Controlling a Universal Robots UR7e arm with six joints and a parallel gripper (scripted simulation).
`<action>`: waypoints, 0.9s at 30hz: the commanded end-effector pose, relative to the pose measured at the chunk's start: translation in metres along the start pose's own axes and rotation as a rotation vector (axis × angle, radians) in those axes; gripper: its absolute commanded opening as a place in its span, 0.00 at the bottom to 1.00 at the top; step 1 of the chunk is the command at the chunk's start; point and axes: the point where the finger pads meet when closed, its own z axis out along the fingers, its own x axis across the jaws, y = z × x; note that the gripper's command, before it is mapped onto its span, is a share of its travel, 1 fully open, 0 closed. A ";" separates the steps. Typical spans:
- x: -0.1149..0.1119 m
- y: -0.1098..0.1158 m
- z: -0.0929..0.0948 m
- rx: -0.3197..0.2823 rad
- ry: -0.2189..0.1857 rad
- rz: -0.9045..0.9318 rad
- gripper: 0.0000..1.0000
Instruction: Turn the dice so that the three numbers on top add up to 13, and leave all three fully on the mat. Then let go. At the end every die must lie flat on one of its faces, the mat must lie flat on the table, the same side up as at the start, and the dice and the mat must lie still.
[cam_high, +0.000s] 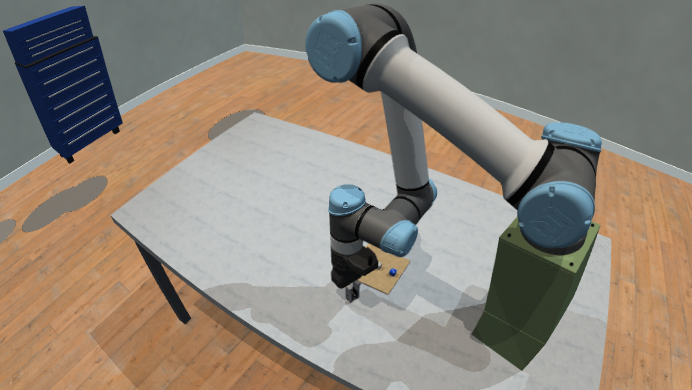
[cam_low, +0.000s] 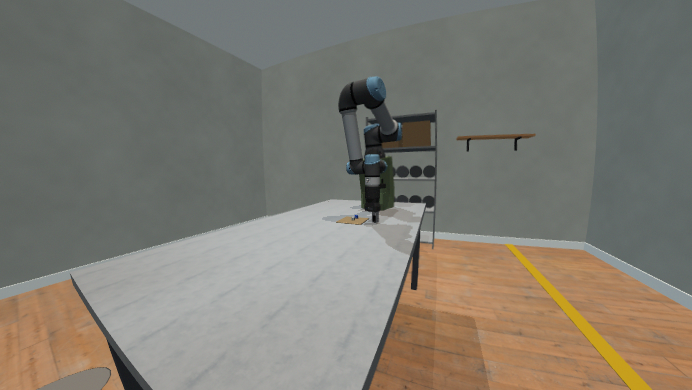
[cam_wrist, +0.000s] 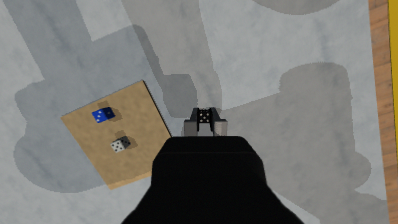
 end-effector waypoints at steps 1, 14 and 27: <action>0.000 0.001 -0.005 -0.001 0.001 0.000 0.34; 0.000 0.000 -0.059 -0.001 0.001 0.000 0.34; 0.000 0.000 -0.095 -0.001 0.001 0.000 0.34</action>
